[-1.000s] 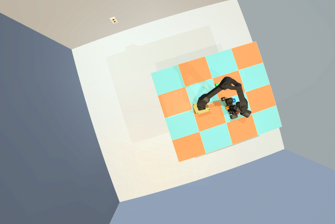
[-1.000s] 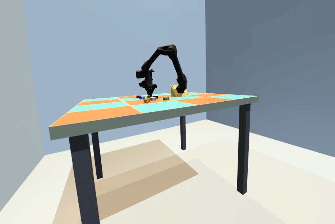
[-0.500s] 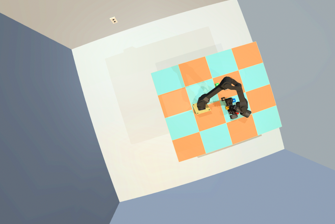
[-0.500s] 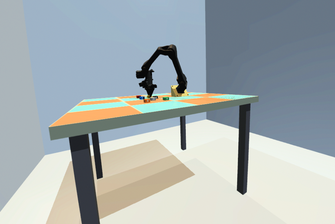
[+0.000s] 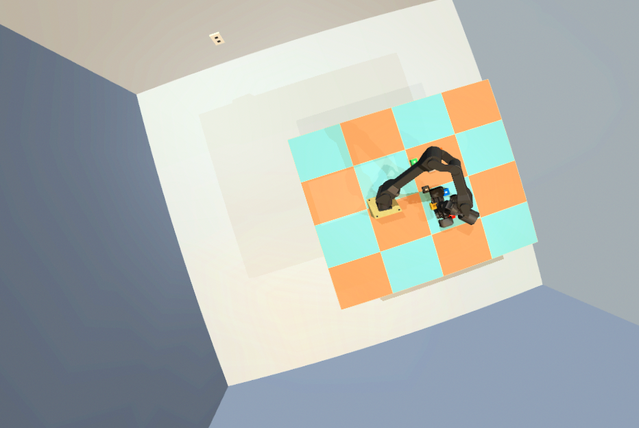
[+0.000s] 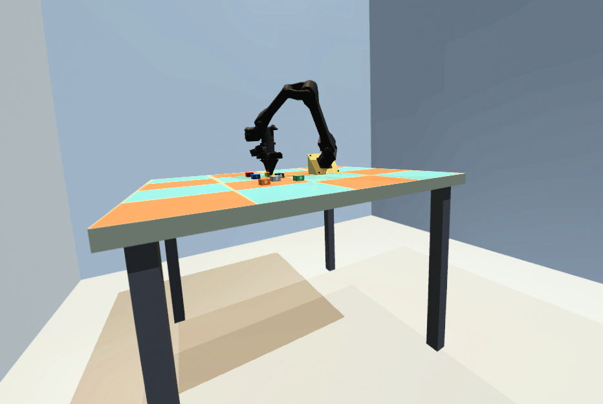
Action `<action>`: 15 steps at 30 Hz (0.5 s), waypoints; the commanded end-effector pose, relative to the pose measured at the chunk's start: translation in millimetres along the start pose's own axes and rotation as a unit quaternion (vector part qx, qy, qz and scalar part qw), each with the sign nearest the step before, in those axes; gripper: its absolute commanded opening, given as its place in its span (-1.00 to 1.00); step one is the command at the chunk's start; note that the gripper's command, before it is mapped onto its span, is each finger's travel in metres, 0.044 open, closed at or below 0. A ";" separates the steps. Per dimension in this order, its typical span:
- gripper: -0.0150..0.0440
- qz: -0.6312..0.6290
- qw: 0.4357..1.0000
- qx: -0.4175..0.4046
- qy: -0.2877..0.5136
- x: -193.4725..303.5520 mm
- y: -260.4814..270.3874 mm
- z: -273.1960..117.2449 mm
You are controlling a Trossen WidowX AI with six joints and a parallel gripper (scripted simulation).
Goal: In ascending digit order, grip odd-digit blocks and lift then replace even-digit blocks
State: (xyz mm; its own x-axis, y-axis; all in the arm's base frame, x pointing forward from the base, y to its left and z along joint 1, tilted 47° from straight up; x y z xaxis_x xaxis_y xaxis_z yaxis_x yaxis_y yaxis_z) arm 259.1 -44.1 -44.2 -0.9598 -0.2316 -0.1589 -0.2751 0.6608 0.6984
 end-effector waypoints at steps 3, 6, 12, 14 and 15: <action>-0.08 0.001 1.000 0.000 -0.001 -0.4 -0.1 0.3; 0.00 0.001 1.000 0.000 -0.001 -0.4 -0.1 0.3; 0.54 0.001 1.000 0.000 -0.001 -0.4 -0.1 0.3; 0.72 0.001 1.000 0.000 -0.001 -0.4 -0.1 0.3; 0.81 0.001 1.000 0.000 -0.001 -0.4 -0.1 0.3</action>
Point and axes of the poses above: the point midway between the two fingers, 35 mm back from their tips, its own z axis out along the fingers, its own y axis across the jaws, x = y × z, the point moved 2 cm from there along -z, back along the fingers, and after that the axes turned 10 degrees about -z, right-handed, at the moved point
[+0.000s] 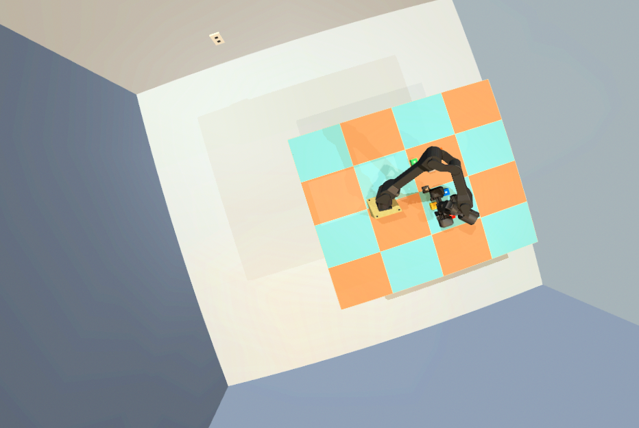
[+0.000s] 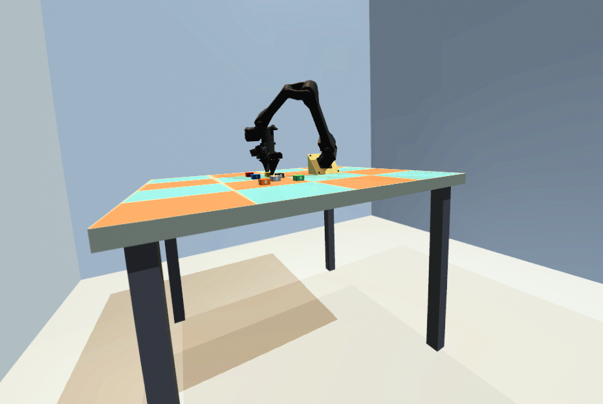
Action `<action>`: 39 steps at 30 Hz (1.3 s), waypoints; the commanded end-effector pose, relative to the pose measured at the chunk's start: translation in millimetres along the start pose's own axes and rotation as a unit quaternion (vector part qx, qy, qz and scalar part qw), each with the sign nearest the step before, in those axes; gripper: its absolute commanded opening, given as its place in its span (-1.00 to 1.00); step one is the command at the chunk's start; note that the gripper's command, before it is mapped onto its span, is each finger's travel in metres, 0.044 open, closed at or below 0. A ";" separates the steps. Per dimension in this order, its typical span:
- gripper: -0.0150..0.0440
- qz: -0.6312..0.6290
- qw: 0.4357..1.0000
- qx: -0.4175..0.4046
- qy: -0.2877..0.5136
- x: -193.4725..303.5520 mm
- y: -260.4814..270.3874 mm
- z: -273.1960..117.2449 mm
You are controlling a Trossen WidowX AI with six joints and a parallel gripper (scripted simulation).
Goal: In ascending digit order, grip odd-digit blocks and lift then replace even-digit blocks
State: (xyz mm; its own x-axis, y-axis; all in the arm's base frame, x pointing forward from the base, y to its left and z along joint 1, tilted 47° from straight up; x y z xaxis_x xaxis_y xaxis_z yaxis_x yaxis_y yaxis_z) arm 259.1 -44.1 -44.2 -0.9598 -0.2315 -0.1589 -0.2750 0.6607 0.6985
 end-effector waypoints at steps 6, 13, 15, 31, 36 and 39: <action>0.86 0.001 1.000 0.000 -0.001 -0.8 -0.6 -11.2; 0.86 0.001 1.000 0.001 -0.001 -0.2 -0.5 -36.1; 0.69 0.001 1.000 0.001 -0.001 -1.1 -1.4 -44.5; -0.08 0.002 1.000 0.002 0.000 0.2 -0.8 -117.2; -0.08 0.004 1.000 0.007 -0.002 -8.1 20.2 -120.9; -0.08 0.006 1.000 0.015 -0.008 -20.8 64.7 -125.6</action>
Point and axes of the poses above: the point midway between the two fingers, 35 mm back from their tips, its own z axis out along the fingers, its own y axis across the jaws, x = y × z, the point moved 2 cm from there along -z, back along the fingers, and after that the axes turned 10 degrees about -z, right-handed, at the moved point
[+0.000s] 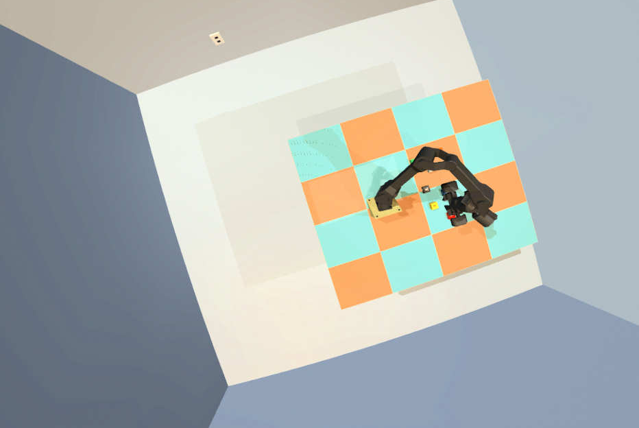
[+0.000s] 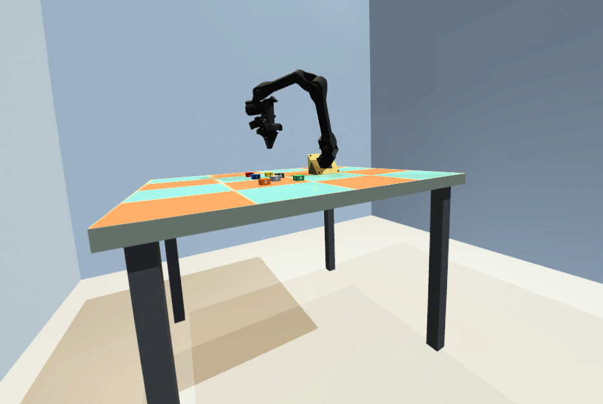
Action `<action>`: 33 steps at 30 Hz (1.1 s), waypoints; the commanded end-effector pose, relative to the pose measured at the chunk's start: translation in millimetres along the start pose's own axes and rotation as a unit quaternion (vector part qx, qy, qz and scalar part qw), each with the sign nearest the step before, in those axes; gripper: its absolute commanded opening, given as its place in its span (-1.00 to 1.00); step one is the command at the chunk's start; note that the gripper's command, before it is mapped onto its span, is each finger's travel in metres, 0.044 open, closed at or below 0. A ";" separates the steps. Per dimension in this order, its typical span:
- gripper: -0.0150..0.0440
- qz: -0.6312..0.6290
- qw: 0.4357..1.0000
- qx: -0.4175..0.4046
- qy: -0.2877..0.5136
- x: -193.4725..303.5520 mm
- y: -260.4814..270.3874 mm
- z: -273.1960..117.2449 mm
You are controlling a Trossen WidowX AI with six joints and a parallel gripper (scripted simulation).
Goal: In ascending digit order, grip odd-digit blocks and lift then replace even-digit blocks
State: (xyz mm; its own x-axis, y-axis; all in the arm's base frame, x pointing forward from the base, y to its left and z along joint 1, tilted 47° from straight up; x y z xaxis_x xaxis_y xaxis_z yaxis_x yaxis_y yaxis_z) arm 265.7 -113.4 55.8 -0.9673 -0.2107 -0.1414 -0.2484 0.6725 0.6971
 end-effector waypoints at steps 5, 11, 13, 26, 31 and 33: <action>-0.08 -0.008 1.000 0.017 -0.017 -18.1 118.0 -7.4; -0.08 -0.010 0.999 0.011 -0.031 -0.7 199.3 -0.2; -0.08 -0.011 0.999 0.010 -0.032 2.6 207.6 1.0; 0.63 -0.011 1.000 -0.009 0.000 -1.1 207.9 79.0; 0.86 -0.011 1.000 -0.010 0.001 -0.8 208.0 81.4; 0.86 -0.011 1.000 -0.010 0.001 -1.0 208.0 83.5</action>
State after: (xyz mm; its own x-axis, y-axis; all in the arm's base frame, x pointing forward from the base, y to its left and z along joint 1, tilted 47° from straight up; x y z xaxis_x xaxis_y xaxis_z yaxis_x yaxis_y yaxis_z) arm 211.1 81.4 145.1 -0.9615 -0.2277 -0.1541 -0.2685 0.6569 0.7046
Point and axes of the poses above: the point midway between the two fingers, 35 mm back from their tips, its own z axis out along the fingers, its own y axis across the jaws, x = y × z, the point moved 2 cm from there along -z, back along the fingers, and after that the axes turned 10 degrees about -z, right-handed, at the moved point
